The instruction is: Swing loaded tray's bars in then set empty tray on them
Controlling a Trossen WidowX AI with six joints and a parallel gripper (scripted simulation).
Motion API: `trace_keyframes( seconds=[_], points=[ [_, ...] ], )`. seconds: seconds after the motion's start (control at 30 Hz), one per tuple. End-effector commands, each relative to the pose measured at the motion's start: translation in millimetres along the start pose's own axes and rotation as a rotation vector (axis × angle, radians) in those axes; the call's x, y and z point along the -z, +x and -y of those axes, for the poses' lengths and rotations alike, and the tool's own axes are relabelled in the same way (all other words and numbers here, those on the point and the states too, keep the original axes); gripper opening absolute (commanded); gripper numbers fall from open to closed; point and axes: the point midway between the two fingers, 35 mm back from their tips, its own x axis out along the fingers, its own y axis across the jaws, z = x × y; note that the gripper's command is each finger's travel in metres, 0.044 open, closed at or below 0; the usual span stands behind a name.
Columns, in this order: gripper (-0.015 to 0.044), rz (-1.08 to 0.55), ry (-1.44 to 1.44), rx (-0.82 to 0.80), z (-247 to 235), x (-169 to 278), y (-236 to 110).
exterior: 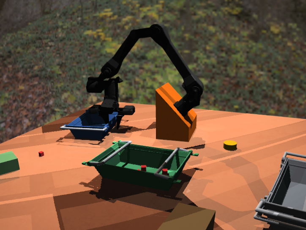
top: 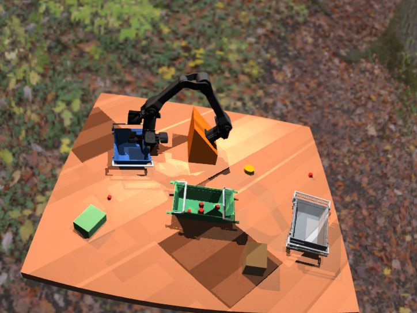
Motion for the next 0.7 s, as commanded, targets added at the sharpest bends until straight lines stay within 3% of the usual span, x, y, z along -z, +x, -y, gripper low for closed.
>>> trace_keyframes(
  seconds=[0.0, 0.67],
  points=[
    [0.0155, 0.004, 0.004, -0.003, -0.7, -0.7, 0.1],
    [0.0021, 0.004, 0.004, -0.003, -0.5, -0.7, -1.1]
  ],
)
